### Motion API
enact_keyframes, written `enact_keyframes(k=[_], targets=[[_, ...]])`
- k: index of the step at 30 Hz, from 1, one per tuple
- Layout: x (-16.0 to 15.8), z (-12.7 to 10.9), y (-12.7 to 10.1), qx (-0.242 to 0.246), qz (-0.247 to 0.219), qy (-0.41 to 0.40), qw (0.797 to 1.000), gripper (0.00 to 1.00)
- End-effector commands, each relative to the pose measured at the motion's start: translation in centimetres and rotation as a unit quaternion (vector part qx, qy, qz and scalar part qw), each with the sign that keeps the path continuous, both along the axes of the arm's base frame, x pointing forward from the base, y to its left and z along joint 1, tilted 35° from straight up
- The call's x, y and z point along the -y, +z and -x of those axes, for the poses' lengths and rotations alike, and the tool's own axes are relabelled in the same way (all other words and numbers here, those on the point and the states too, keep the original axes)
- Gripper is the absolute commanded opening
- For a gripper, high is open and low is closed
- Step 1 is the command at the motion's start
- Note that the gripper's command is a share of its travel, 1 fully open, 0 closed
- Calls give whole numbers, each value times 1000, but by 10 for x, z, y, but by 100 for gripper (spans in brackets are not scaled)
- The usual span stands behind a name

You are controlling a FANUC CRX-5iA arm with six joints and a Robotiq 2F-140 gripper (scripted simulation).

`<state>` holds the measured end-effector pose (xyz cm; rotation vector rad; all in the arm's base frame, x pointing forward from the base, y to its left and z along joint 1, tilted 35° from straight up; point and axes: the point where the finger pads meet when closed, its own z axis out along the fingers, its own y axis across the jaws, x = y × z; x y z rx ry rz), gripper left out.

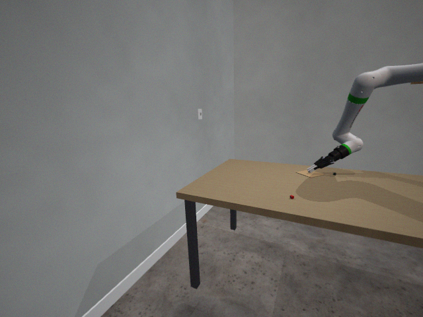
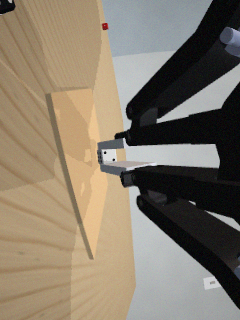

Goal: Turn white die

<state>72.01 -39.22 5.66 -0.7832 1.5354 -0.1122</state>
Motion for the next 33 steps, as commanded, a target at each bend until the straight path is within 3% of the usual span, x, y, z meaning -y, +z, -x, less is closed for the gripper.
enact_keyframes(k=[1,33], targets=[[0,-1,-1,0,0,0,1000,16],[2,-3,-4,0,0,0,1000,16]])
